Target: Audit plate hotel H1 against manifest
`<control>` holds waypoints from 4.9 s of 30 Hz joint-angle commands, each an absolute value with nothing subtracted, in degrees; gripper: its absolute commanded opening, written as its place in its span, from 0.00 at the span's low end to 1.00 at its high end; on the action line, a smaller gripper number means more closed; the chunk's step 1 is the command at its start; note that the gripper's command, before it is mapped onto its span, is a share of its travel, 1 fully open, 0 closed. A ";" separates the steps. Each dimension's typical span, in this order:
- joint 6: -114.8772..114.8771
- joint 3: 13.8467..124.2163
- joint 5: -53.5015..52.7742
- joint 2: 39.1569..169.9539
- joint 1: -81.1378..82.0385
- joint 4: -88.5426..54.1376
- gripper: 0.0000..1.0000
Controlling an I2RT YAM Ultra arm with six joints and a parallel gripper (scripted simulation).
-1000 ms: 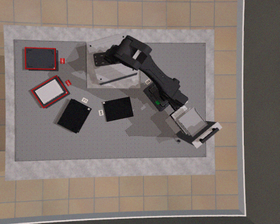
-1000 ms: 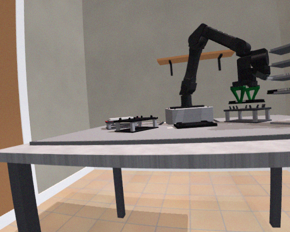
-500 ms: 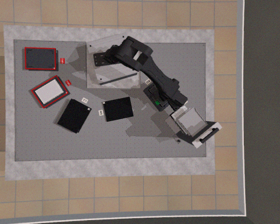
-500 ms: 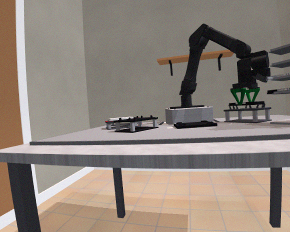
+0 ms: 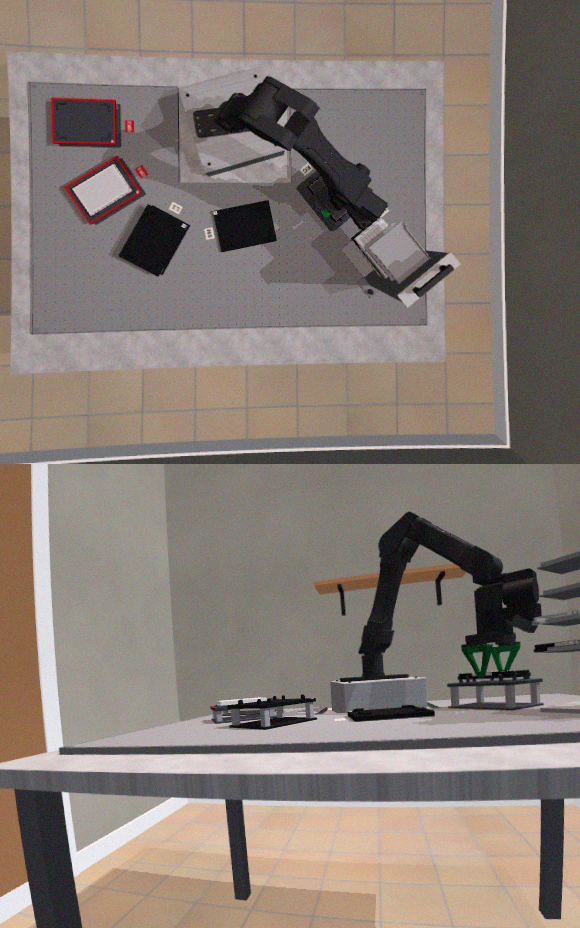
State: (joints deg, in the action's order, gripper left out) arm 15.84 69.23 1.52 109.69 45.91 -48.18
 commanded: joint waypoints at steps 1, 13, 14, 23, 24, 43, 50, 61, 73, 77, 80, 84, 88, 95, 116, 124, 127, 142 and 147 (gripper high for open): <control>15.73 69.33 1.52 109.40 45.87 -47.34 0.86; 15.71 68.82 1.51 109.95 45.84 -46.28 1.00; 15.71 68.82 1.51 109.95 45.84 -46.28 1.00; 15.71 68.83 1.51 109.95 45.85 -46.30 1.00; 15.71 68.83 1.51 109.95 45.85 -46.30 1.00; 15.95 75.52 1.52 105.21 46.08 -57.72 1.00; 16.02 77.93 1.52 104.22 46.15 -61.11 1.00; 16.11 78.97 1.53 103.10 46.25 -63.28 1.00; 16.24 83.89 1.53 102.13 46.38 -69.18 1.00; 16.29 86.04 1.53 101.91 46.43 -71.55 1.00; 16.33 87.72 1.54 101.80 46.47 -73.35 1.00; 16.36 88.85 1.54 101.74 46.50 -74.53 1.00; 16.41 91.29 1.54 101.75 46.55 -76.97 1.00; 16.51 95.82 1.54 101.98 46.64 -81.27 1.00; 11.44 98.60 1.37 100.93 41.57 -84.98 1.00; 6.71 97.67 1.19 100.08 36.84 -84.80 1.00; 4.91 97.48 1.12 99.88 35.04 -84.77 1.00; -3.39 80.99 0.07 86.02 26.83 -69.62 1.00; -7.08 75.42 -1.52 81.29 22.90 -64.06 1.00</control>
State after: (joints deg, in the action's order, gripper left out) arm -4.03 76.38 -0.38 83.92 24.23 -69.06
